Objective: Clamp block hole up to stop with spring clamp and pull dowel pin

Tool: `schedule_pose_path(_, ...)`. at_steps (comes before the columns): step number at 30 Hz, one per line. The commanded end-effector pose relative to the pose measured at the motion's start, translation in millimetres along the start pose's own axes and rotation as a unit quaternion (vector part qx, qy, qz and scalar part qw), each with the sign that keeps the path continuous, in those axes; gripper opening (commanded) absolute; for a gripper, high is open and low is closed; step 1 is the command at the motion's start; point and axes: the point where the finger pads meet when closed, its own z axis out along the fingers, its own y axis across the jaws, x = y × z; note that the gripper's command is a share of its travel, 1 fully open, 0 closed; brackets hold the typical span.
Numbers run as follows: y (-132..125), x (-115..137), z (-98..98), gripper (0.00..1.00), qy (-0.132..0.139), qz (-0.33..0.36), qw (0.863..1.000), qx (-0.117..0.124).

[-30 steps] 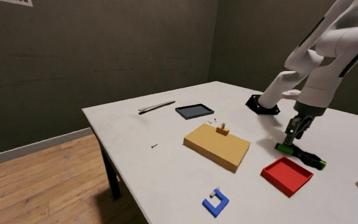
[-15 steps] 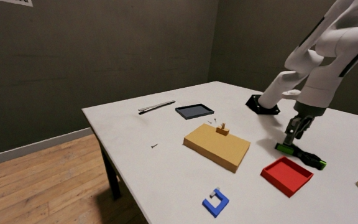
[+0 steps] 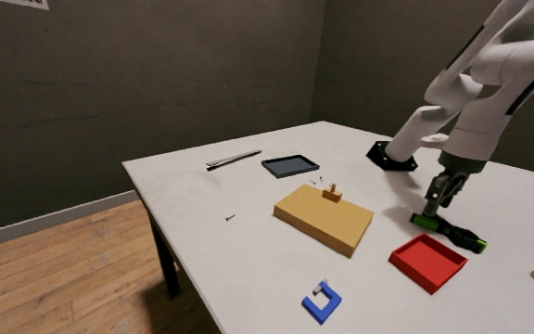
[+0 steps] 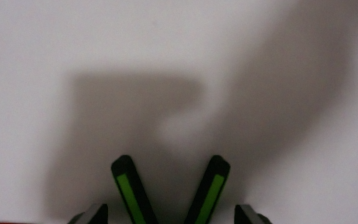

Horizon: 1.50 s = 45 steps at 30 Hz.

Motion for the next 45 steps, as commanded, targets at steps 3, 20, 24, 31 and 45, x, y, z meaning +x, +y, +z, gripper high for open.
schedule_pose_path(3,-2,-1,1.2,0.77,0.000,-0.002,1.000,0.003)
schedule_pose_path(20,-1,0,5.1,0.77,0.001,-0.003,1.000,0.002)
schedule_pose_path(24,0,0,6.5,0.77,0.001,-0.003,1.000,0.001)
schedule_pose_path(31,0,1,9.0,0.77,0.001,-0.003,1.000,0.001)
schedule_pose_path(45,0,1,15.3,0.77,0.001,-0.003,1.000,0.001)
